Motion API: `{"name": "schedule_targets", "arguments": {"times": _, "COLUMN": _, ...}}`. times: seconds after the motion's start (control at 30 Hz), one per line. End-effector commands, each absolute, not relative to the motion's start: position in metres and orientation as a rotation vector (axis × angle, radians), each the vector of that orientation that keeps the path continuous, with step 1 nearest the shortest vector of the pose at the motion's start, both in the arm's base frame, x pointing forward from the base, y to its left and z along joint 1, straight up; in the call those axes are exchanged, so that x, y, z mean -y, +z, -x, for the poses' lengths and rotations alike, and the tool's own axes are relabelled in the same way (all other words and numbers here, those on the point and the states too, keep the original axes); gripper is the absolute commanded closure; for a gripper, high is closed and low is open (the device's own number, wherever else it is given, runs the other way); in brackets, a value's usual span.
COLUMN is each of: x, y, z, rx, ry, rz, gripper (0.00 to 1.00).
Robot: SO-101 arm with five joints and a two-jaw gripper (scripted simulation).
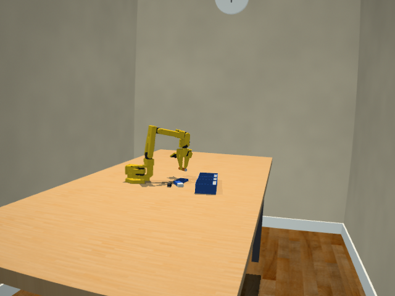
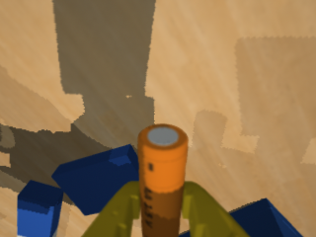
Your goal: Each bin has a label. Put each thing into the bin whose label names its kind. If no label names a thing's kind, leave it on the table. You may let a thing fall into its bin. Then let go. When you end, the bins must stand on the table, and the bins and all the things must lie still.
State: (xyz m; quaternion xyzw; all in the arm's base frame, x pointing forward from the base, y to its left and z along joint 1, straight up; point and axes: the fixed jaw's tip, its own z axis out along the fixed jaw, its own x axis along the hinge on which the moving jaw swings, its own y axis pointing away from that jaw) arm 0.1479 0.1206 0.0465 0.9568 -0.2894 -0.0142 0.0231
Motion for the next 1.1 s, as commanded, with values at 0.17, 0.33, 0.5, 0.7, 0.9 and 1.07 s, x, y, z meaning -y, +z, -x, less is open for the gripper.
{"name": "schedule_targets", "arguments": {"times": 0.17, "x": -0.116, "y": 0.063, "z": -0.169, "rx": 0.788, "ry": 0.027, "rz": -3.062, "gripper": 1.0}}
{"name": "schedule_targets", "arguments": {"times": 0.33, "x": -0.111, "y": 0.064, "z": -0.175, "rx": 0.737, "ry": 0.033, "rz": -3.077, "gripper": 1.0}}
{"name": "schedule_targets", "arguments": {"times": 0.5, "x": -0.105, "y": 0.066, "z": -0.183, "rx": 0.672, "ry": 0.041, "rz": -3.094, "gripper": 1.0}}
{"name": "schedule_targets", "arguments": {"times": 0.7, "x": -0.102, "y": 0.067, "z": -0.185, "rx": 0.648, "ry": 0.045, "rz": -3.1, "gripper": 1.0}}
{"name": "schedule_targets", "arguments": {"times": 0.9, "x": -0.102, "y": 0.067, "z": -0.186, "rx": 0.645, "ry": 0.045, "rz": -3.101, "gripper": 1.0}}
{"name": "schedule_targets", "arguments": {"times": 1.07, "x": -0.1, "y": 0.068, "z": -0.19, "rx": 0.613, "ry": 0.054, "rz": -3.11, "gripper": 1.0}}
